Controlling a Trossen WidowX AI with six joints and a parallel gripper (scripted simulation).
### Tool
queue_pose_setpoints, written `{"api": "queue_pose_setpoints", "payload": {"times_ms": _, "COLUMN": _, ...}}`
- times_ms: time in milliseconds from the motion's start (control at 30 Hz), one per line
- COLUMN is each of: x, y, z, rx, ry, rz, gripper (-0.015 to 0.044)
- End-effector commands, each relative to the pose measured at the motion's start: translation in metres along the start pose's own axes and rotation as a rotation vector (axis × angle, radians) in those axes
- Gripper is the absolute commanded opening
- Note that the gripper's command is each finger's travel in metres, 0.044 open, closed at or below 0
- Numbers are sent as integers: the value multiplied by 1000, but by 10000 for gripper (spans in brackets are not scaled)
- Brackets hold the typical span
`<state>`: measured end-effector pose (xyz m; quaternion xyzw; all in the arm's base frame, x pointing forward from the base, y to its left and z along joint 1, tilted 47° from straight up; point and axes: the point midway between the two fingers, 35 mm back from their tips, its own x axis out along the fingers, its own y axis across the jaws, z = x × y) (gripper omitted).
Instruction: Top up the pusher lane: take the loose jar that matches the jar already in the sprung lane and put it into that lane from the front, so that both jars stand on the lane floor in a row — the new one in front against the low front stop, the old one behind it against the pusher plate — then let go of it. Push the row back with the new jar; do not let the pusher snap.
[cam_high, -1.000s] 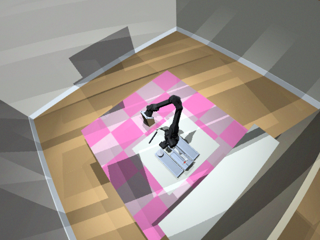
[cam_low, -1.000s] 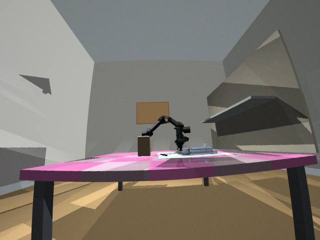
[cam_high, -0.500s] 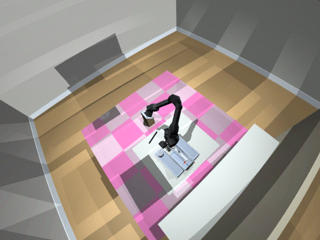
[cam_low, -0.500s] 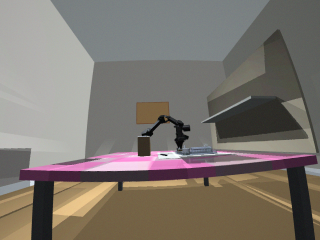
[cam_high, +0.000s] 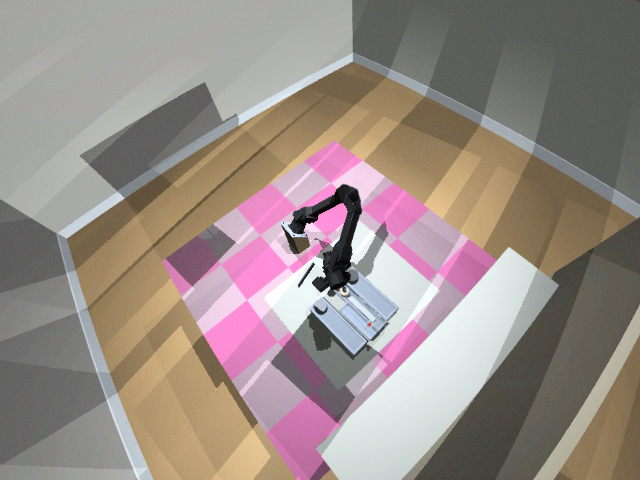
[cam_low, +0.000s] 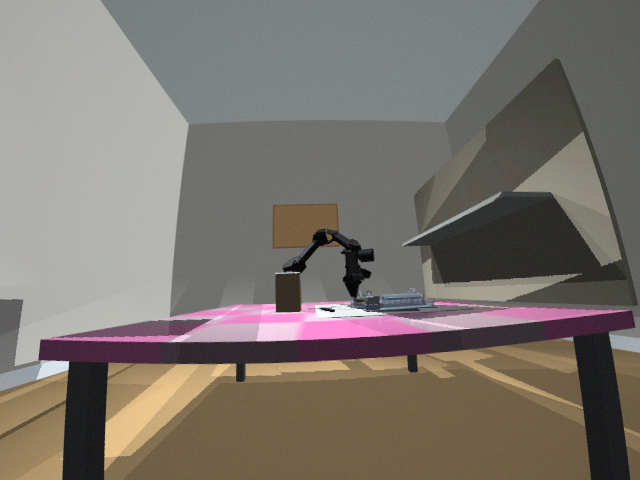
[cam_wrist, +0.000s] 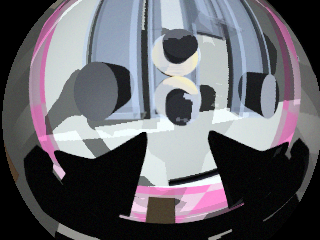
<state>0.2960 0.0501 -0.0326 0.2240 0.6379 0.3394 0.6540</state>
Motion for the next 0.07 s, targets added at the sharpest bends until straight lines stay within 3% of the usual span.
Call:
{"api": "queue_pose_setpoints", "payload": {"times_ms": 0, "x": -1, "y": -1, "z": -12, "rx": -5, "ry": -1, "rz": -4, "gripper": 294}}
{"api": "queue_pose_setpoints", "payload": {"times_ms": 33, "x": -1, "y": -1, "z": -15, "rx": -5, "ry": -1, "rz": -4, "gripper": 294}}
